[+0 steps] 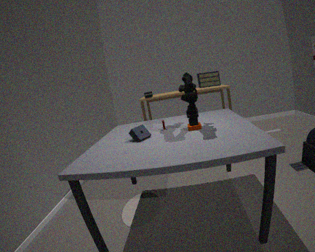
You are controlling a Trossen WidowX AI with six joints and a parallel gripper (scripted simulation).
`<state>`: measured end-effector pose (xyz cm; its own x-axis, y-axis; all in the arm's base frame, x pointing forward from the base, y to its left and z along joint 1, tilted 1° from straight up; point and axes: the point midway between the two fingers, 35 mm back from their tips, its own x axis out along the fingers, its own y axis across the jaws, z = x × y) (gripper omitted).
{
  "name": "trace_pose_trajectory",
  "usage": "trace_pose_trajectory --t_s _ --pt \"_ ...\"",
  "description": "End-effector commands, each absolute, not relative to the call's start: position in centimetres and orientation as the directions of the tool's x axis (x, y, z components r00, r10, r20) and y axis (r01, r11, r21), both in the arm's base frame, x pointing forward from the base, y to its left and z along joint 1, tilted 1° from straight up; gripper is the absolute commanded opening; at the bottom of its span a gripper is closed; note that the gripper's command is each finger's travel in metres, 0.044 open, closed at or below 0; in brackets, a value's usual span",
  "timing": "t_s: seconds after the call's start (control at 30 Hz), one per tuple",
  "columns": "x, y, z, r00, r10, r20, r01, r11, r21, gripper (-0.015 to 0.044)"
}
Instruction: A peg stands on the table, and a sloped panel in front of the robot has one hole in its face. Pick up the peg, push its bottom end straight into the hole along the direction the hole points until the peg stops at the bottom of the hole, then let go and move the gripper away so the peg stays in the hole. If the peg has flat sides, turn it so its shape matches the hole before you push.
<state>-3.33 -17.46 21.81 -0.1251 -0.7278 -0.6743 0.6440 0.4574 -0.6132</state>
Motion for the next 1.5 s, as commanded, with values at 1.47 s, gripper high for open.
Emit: trace_pose_trajectory --t_s 1.47 --pt "4.2 -21.6 19.6 0.111 -0.515 -0.85 0.989 0.137 0.046 0.044"
